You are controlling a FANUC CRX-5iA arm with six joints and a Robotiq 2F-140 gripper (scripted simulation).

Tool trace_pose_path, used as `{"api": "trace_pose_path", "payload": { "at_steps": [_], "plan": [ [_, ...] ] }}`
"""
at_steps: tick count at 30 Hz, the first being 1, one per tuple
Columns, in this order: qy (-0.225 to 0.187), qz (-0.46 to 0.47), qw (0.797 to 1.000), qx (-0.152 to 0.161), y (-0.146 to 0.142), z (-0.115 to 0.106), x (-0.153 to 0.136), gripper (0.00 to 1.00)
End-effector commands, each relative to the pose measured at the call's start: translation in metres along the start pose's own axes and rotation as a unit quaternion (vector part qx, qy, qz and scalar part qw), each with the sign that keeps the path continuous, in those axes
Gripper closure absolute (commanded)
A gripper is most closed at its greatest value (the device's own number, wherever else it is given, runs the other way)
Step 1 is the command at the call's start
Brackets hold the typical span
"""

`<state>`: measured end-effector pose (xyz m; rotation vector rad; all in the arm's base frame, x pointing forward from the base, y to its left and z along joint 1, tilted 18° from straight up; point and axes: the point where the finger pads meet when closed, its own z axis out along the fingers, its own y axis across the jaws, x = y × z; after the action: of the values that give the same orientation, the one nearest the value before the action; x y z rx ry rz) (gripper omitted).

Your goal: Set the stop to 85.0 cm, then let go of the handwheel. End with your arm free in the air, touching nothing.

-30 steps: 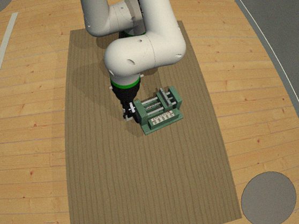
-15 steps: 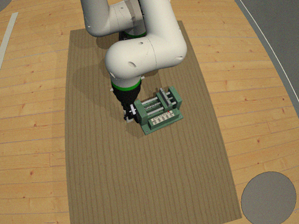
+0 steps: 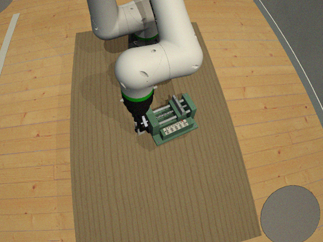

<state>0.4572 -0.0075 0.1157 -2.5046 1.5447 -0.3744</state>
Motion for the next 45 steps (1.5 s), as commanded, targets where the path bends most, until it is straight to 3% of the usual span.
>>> {"api": "trace_pose_path", "payload": {
  "at_steps": [1, 24, 45],
  "plan": [
    [0.0, 0.0, 1.0, 0.0, -0.001, 0.001, 0.0, 0.96],
    [0.0, 0.0, 1.0, 0.0, -0.005, 0.03, 0.0, 0.96],
    [0.0, 0.0, 1.0, 0.0, 0.025, 0.052, 0.0, 0.96]
  ]
}}
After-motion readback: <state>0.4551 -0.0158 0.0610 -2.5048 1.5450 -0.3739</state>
